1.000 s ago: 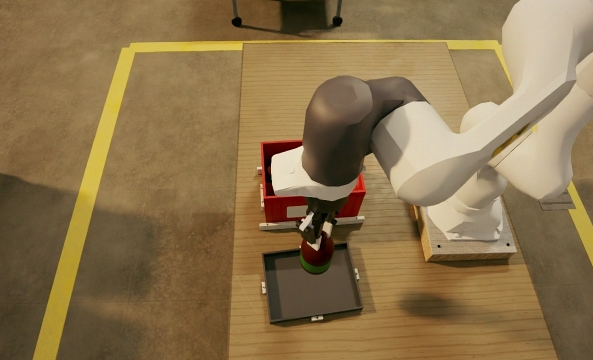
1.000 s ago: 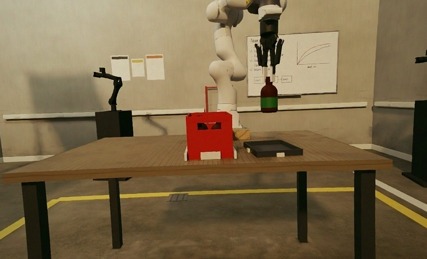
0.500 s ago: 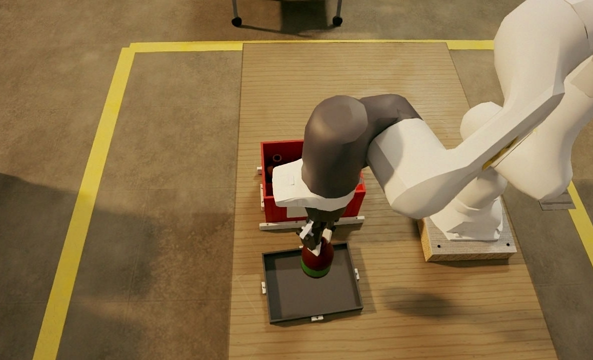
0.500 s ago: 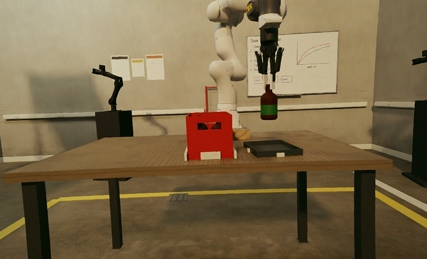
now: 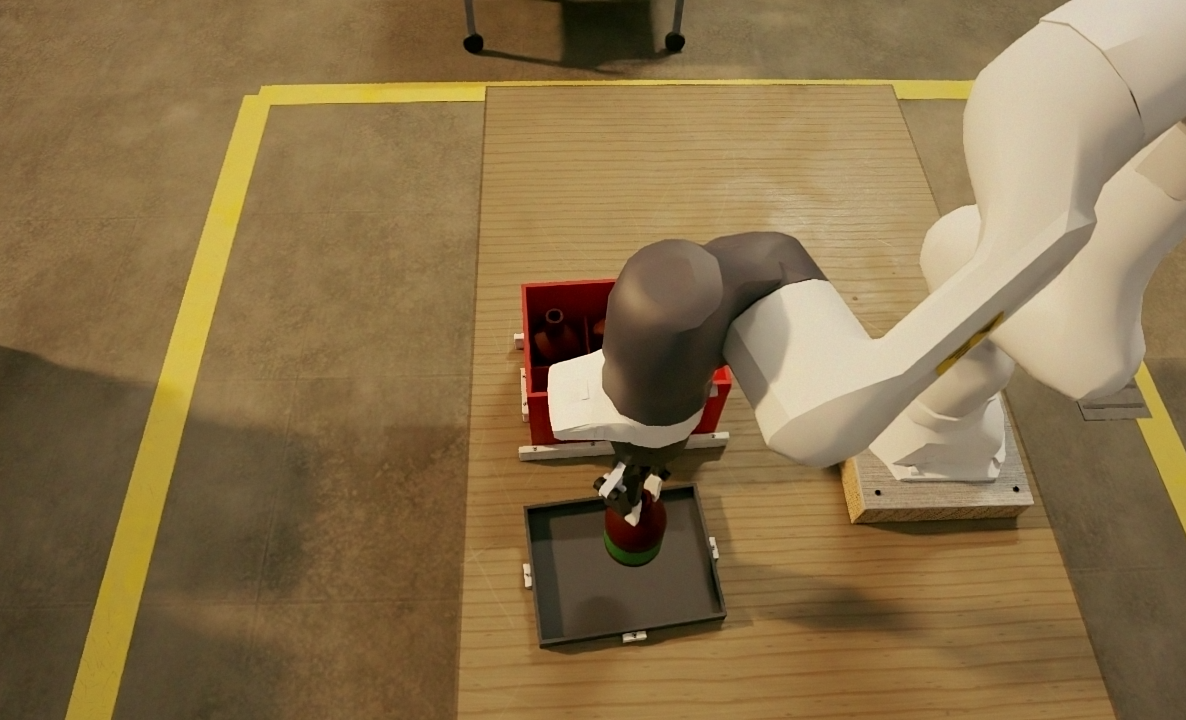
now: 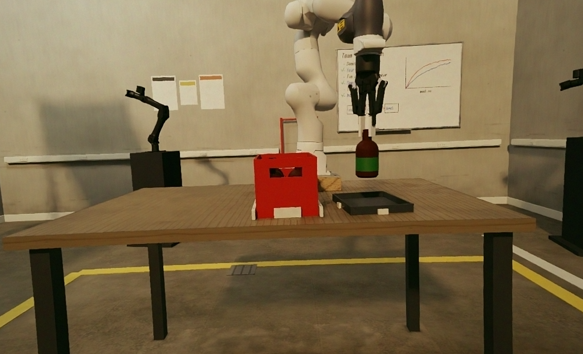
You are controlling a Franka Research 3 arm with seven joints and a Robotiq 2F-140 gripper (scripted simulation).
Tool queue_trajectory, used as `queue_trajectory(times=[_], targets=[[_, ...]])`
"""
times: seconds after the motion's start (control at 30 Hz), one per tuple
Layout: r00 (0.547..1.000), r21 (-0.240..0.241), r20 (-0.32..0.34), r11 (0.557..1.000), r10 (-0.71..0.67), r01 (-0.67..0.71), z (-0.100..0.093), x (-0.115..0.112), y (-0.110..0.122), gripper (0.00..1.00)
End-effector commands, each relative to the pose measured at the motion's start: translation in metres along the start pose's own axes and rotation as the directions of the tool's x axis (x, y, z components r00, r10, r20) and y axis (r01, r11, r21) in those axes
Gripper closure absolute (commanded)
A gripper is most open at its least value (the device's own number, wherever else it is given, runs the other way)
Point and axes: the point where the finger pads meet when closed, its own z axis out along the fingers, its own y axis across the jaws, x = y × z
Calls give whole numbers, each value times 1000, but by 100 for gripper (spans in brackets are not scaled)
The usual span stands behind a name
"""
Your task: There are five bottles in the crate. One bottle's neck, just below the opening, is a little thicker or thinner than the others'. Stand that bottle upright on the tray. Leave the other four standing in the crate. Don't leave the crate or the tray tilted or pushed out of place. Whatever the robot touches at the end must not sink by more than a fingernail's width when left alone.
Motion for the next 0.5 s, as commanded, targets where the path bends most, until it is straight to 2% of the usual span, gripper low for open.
queue_trajectory(times=[0.0,0.47], targets=[[1000,25,-9,1000,-5,5,5,3,-8,90],[1000,24,-9,1000,-5,5,40,3,-9,90]])
